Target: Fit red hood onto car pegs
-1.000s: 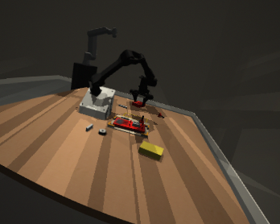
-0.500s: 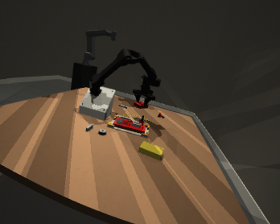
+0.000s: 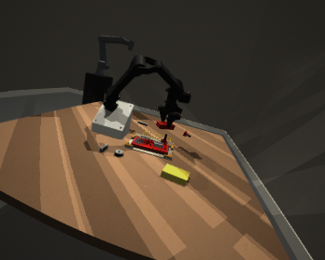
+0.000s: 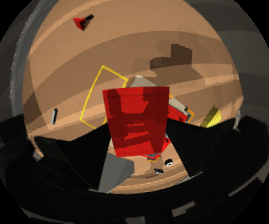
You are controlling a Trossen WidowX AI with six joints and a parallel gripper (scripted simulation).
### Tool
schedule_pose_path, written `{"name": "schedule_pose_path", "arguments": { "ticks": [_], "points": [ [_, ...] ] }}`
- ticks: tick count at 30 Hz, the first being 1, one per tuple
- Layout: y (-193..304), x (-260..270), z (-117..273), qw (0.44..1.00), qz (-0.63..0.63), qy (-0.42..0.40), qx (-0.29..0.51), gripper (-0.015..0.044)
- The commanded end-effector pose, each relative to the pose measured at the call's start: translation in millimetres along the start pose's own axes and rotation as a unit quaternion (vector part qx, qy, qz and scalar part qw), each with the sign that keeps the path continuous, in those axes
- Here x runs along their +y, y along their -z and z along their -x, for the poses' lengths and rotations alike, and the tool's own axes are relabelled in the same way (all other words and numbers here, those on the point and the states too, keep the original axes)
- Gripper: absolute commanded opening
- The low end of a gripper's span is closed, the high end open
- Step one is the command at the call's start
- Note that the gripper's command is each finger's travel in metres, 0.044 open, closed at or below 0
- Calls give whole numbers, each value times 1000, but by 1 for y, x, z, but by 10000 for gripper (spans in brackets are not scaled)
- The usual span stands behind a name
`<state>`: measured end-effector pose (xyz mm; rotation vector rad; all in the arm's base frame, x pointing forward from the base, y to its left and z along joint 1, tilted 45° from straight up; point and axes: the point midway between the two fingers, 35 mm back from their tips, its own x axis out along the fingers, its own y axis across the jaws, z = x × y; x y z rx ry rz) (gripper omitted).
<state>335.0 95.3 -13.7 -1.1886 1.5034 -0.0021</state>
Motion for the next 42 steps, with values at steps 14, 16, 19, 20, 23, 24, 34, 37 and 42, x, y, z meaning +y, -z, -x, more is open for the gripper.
{"name": "schedule_pose_path", "arguments": {
  "ticks": [14, 16, 19, 20, 23, 24, 34, 37, 42],
  "points": [
    [46, -70, -1, 984, -180, 9, 8, 0],
    [53, -78, -1, 979, -203, 11, 8, 0],
    [62, -90, -1, 972, -236, 14, 10, 0],
    [65, -93, -2, 970, -244, 15, 10, 0],
    [67, -95, -2, 968, -251, 16, 11, 0],
    [66, -95, -1, 968, -251, 16, 11, 0],
    [66, -96, -33, 968, -251, 16, 11, 0],
    [68, -96, -48, 968, -251, 17, 11, 0],
    [69, -97, -52, 968, -251, 17, 11, 0]
  ]
}}
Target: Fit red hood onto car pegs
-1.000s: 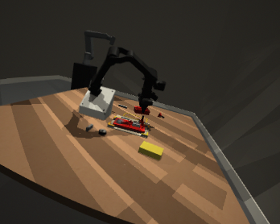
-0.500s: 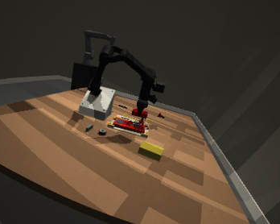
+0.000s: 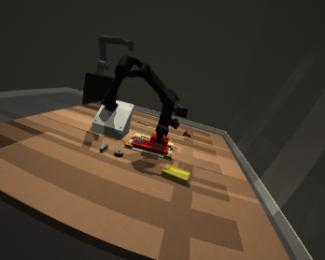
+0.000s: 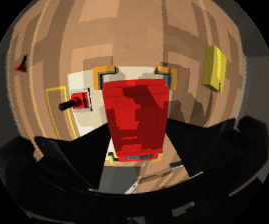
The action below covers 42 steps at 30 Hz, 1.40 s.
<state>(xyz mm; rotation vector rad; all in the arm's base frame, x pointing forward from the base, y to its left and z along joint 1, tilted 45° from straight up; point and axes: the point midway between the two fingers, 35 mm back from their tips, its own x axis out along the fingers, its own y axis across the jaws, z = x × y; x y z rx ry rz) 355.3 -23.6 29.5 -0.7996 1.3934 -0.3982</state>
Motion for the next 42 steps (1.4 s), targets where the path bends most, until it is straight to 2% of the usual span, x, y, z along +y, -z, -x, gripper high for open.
{"name": "schedule_pose_path", "arguments": {
  "ticks": [1, 42],
  "points": [
    [0, -1, -2, 1000, 1, 2, -1, 0],
    [0, -2, -8, 1000, 1, 2, -1, 0]
  ]
}}
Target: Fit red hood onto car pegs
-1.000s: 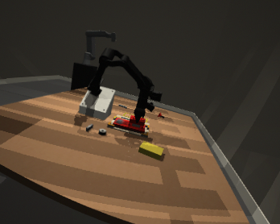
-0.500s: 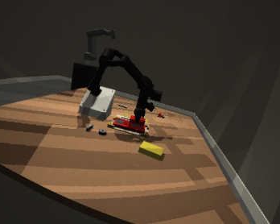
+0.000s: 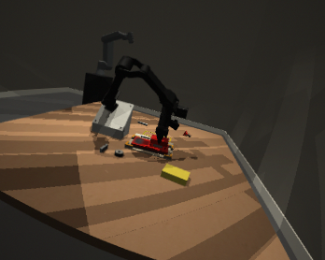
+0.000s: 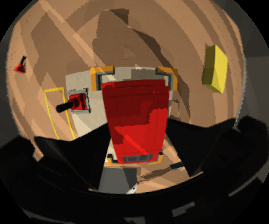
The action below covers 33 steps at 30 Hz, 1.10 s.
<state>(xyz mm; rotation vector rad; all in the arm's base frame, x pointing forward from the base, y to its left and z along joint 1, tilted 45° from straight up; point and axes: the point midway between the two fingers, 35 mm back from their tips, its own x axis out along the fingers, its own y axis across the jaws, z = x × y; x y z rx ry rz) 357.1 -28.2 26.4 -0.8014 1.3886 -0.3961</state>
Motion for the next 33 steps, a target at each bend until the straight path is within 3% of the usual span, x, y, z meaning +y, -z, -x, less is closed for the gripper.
{"name": "schedule_pose_path", "arguments": {
  "ticks": [1, 33],
  "points": [
    [0, -1, -3, 1000, 1, 1, 1, 0],
    [0, 0, -4, 1000, 1, 1, 1, 0]
  ]
}}
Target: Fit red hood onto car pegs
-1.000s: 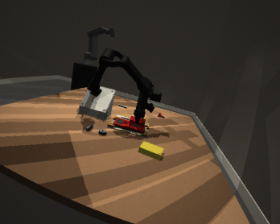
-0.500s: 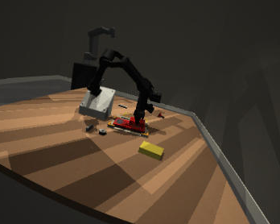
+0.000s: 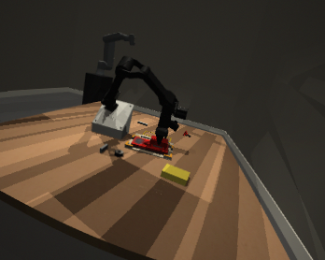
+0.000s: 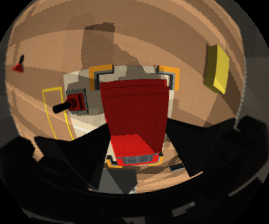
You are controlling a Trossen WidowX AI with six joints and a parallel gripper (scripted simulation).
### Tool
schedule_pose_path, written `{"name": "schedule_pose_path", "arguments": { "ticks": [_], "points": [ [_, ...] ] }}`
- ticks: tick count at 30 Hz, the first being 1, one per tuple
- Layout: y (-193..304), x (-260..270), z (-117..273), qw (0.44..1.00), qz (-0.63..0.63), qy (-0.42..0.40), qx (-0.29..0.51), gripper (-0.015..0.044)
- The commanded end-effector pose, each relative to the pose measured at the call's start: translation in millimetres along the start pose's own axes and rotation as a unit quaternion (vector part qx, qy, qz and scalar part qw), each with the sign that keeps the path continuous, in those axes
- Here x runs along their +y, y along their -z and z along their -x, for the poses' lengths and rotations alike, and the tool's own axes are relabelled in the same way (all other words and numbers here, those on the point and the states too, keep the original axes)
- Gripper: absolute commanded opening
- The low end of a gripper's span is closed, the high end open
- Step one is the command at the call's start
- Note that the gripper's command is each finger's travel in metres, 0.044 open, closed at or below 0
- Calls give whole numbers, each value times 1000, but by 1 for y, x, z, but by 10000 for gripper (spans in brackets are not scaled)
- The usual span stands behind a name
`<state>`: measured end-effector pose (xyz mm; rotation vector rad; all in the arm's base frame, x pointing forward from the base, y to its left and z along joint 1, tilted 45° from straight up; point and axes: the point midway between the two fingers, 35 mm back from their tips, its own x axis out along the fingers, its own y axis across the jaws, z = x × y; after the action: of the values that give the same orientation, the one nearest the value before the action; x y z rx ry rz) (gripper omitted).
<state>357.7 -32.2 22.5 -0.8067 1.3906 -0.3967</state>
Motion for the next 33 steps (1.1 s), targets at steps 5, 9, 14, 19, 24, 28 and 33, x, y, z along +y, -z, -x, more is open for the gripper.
{"name": "schedule_pose_path", "arguments": {
  "ticks": [5, 9, 14, 19, 24, 28, 33],
  "points": [
    [0, 0, 4, 1000, -1, 0, 0, 0],
    [0, 0, 4, 1000, -1, 0, 0, 0],
    [0, 0, 3, 1000, -1, 0, -1, 0],
    [1, -1, 3, 1000, -1, 0, -2, 0],
    [1, -1, 2, 1000, -1, 0, -2, 0],
    [1, -1, 1, 1000, -1, 0, -2, 0],
    [1, -1, -1, 1000, -1, 0, -2, 0]
  ]
}}
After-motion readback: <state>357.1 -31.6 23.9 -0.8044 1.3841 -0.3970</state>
